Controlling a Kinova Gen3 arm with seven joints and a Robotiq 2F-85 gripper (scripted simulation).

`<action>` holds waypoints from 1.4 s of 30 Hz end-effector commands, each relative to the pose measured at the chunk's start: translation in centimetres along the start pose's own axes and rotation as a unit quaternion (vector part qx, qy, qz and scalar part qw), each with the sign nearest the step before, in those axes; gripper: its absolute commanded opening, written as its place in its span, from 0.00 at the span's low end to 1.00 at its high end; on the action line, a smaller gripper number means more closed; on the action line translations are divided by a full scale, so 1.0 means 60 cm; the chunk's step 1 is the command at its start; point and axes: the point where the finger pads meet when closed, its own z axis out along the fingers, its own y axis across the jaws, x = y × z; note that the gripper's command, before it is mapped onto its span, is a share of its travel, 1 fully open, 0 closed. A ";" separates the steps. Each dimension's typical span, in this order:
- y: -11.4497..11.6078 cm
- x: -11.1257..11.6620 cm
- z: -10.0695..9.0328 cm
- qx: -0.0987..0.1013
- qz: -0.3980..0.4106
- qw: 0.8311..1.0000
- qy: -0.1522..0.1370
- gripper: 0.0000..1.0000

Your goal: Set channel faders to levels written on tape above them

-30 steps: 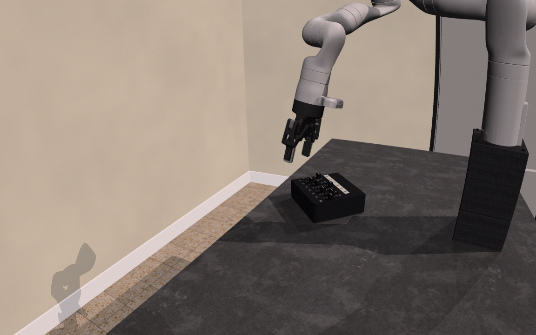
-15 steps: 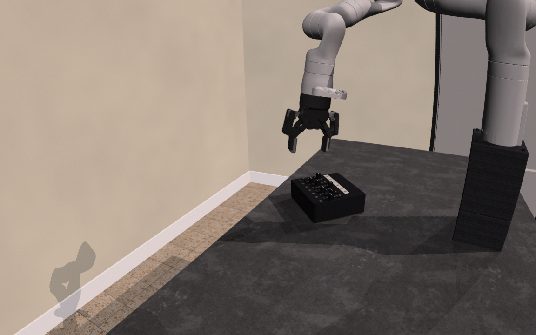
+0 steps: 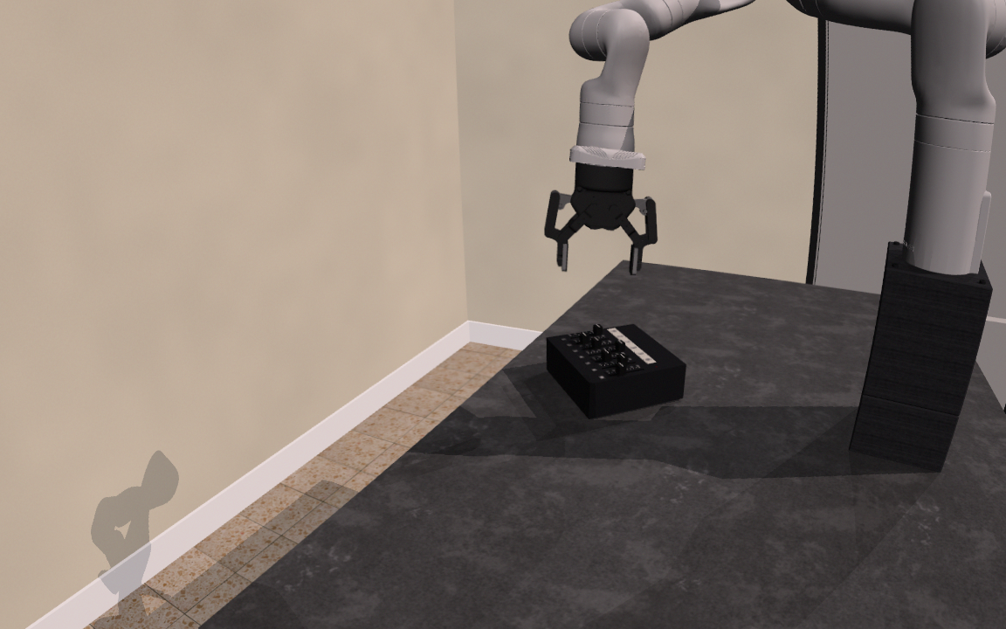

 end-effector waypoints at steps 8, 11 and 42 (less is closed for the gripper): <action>-0.016 -0.007 -0.018 0.013 0.093 0.996 -0.006 1.00; -0.022 -0.007 -0.023 0.018 0.123 0.992 -0.007 1.00; -0.037 -0.008 -0.034 0.031 0.198 0.980 -0.010 1.00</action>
